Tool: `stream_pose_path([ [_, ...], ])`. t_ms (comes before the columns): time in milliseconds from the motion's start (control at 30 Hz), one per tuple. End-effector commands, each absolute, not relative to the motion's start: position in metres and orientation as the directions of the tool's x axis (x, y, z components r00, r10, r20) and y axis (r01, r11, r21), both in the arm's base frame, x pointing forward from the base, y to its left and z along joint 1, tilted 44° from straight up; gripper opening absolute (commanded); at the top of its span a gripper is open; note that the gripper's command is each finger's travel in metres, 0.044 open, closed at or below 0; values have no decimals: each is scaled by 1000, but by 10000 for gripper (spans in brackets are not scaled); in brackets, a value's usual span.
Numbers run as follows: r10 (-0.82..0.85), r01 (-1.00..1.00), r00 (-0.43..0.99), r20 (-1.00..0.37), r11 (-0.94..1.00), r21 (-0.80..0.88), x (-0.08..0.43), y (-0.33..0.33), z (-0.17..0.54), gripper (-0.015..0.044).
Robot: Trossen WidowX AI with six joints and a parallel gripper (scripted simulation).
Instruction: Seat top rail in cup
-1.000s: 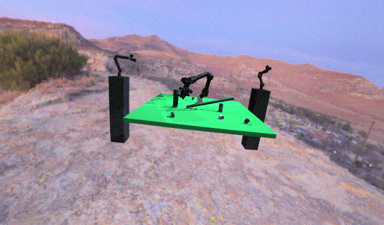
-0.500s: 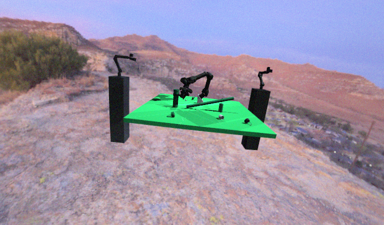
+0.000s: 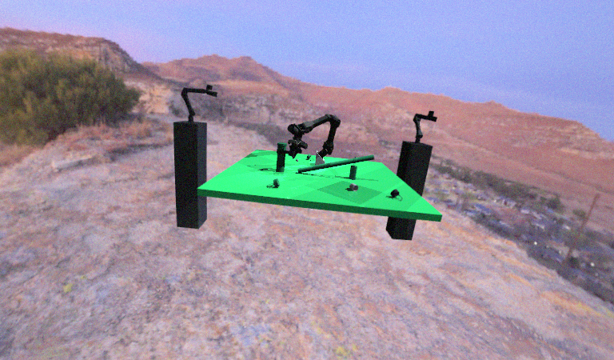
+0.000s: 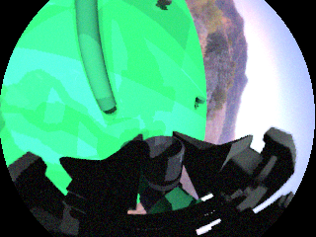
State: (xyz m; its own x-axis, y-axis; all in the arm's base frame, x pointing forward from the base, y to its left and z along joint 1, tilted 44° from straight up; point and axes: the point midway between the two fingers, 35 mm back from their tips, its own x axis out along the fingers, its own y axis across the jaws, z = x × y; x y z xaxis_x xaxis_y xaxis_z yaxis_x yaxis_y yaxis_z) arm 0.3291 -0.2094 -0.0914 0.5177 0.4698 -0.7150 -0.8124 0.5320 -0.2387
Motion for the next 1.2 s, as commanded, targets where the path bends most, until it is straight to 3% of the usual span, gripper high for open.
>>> stream_pose_path([
  [0,485,-820,524,-700,509,-262,324,-209,-91,0],
  [1167,559,-844,537,-632,378,-382,305,-207,-90,0],
])
